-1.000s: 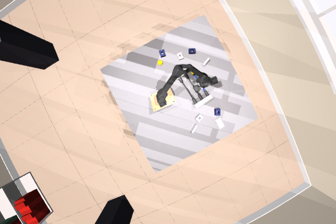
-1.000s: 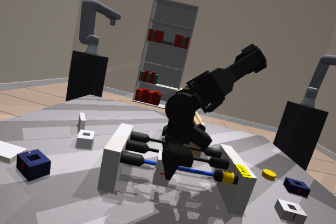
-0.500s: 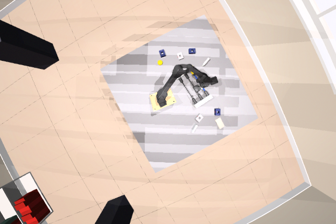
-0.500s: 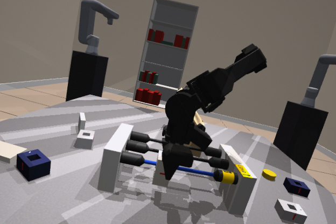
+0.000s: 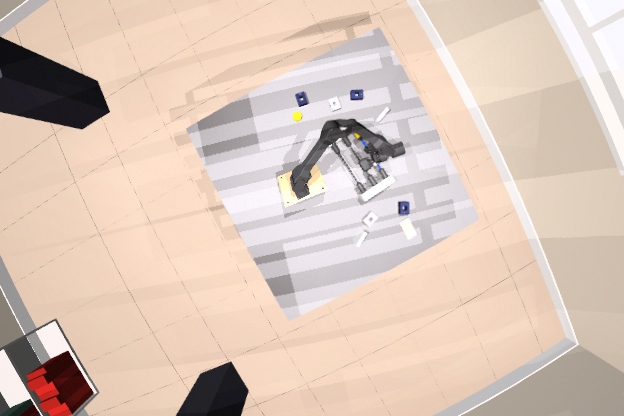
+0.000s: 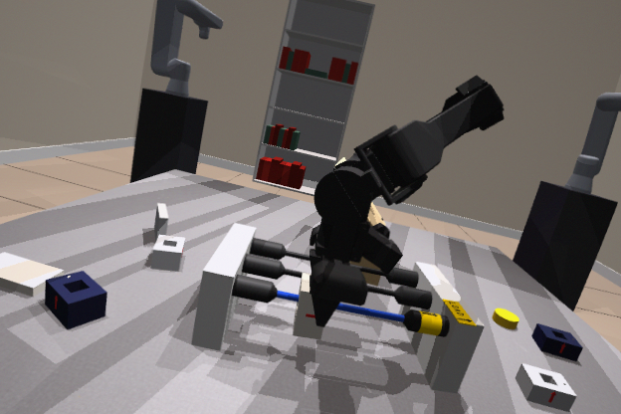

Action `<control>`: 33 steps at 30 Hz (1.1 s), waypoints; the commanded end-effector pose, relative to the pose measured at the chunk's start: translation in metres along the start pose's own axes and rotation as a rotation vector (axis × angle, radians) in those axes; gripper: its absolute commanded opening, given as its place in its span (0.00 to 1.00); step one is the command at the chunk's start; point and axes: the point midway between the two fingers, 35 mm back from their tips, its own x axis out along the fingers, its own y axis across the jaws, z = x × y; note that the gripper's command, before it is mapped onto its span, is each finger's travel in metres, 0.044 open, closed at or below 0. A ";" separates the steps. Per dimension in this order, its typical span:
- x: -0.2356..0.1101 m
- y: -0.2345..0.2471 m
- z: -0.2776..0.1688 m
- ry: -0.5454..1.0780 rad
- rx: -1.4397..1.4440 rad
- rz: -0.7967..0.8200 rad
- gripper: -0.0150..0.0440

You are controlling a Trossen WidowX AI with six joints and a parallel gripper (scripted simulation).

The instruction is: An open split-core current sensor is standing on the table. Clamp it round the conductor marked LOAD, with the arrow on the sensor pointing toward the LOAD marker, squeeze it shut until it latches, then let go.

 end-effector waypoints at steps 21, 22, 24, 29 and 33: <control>0.004 0.001 0.000 0.000 0.000 0.000 0.25; 0.005 0.001 0.000 0.000 0.000 0.000 0.25; 0.002 -0.001 0.000 0.001 -0.005 -0.004 0.30; 0.002 -0.001 0.000 0.001 -0.005 -0.004 0.52; 0.002 -0.001 0.000 0.001 -0.005 -0.004 0.70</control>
